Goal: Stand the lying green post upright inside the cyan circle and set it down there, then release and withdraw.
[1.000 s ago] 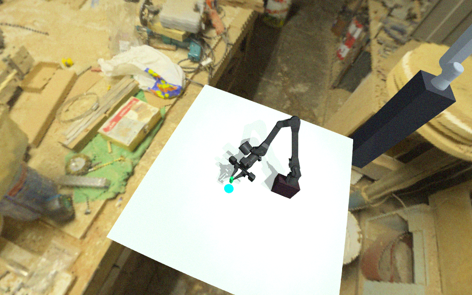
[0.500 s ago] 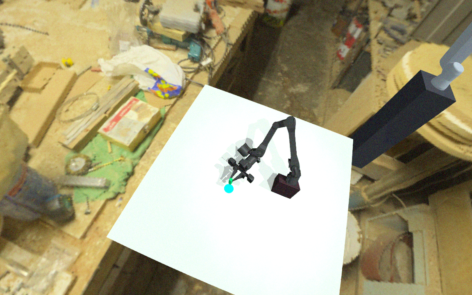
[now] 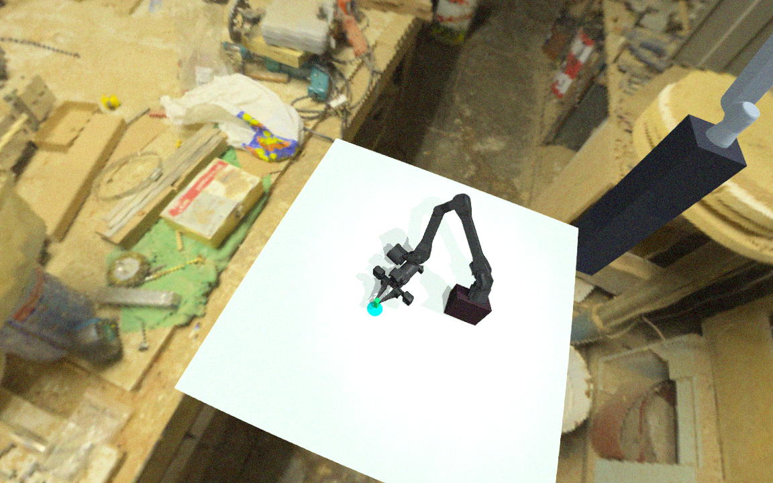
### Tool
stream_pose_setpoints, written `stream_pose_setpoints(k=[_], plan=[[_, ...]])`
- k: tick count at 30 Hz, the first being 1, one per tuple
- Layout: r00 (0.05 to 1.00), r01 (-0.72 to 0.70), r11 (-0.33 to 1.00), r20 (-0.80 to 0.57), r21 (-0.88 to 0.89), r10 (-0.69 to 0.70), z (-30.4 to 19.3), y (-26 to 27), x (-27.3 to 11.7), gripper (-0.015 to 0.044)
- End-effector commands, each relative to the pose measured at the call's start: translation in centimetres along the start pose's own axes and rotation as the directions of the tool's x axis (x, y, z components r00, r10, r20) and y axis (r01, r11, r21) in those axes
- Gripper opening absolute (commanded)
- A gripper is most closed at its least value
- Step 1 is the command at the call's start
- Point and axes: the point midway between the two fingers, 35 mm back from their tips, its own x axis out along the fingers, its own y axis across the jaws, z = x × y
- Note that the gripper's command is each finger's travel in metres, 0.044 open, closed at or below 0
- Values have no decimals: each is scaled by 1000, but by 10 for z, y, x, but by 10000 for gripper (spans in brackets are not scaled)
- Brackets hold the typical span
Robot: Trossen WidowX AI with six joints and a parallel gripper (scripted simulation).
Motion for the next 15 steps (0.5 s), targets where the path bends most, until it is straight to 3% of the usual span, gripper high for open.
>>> stream_pose_setpoints(k=[1, 15], plan=[[1000, 2, 1000, 8, -8, -2, -7, 0, 1, 23], [1000, 0, 1000, -1, -1, 0, -26, -1, 5, 23]])
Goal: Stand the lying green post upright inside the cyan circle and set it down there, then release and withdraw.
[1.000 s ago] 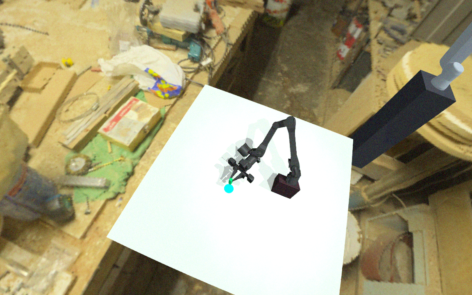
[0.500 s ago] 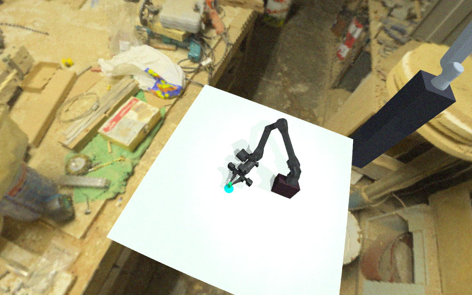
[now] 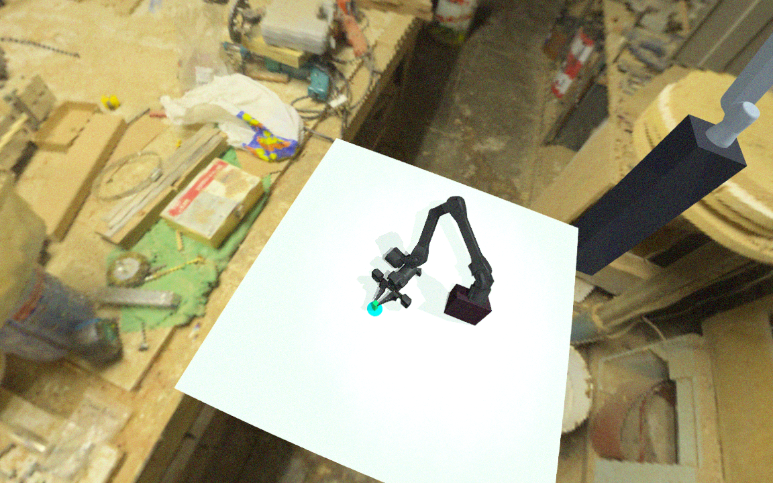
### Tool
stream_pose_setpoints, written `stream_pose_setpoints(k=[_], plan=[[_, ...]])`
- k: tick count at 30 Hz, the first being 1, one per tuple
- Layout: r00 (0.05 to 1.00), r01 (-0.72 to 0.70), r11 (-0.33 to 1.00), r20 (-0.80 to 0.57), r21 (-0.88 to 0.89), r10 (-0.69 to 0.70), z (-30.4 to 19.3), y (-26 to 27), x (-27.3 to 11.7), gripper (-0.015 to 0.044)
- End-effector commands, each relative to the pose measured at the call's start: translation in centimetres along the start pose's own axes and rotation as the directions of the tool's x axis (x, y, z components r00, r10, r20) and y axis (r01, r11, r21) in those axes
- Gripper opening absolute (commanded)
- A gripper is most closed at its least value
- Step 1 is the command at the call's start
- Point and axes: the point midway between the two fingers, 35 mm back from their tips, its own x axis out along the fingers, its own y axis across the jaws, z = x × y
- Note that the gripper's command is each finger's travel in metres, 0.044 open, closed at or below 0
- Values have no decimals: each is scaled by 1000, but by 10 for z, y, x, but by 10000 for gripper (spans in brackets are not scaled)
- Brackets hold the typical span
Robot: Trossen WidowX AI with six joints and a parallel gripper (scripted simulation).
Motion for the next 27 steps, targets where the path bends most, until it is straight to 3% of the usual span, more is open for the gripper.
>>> stream_pose_setpoints(k=[1, 2, 16, 27], plan=[[1000, -2, 1000, 6, -2, 2, 0, 0, 0, 23], [1000, -2, 1000, 6, -2, 2, 0, 0, 0, 23], [1000, -2, 1000, 6, -2, 2, 0, 0, 0, 390], [1000, -1, 1000, 10, -9, 1, 60, -3, -7, 400]])
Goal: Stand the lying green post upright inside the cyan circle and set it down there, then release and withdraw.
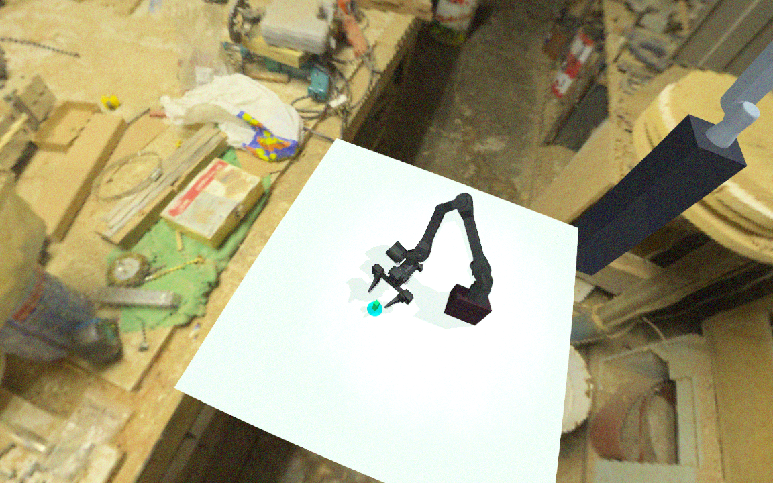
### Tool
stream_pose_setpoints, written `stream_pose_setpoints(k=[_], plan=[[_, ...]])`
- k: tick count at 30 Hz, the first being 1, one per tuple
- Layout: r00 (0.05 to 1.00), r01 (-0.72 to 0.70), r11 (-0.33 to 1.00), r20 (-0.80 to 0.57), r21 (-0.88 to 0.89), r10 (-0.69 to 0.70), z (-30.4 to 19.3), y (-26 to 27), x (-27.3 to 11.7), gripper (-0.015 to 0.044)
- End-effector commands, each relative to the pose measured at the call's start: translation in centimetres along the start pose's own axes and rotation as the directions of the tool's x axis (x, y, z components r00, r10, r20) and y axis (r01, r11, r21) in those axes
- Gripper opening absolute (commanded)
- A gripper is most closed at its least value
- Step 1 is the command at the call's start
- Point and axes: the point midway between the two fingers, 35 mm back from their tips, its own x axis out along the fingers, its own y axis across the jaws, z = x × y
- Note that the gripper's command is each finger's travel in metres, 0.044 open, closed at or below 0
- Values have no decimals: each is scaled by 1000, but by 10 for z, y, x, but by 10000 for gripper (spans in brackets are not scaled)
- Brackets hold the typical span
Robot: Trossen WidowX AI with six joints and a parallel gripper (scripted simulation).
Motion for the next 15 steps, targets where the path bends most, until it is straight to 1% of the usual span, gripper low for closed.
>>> stream_pose_setpoints(k=[1, 5, 9, 11, 15], plan=[[1000, 3, 1000, 1, -2, -3, 28, 1, -4, 400], [1000, 5, 1000, 8, -3, -5, 51, 3, -7, 400], [1000, 2, 1000, 2, 2, -2, 52, 4, -6, 400], [998, -27, 999, -50, 41, 29, 49, 3, 2, 400], [969, -92, 984, -213, 151, 123, 43, 3, 22, 400]])
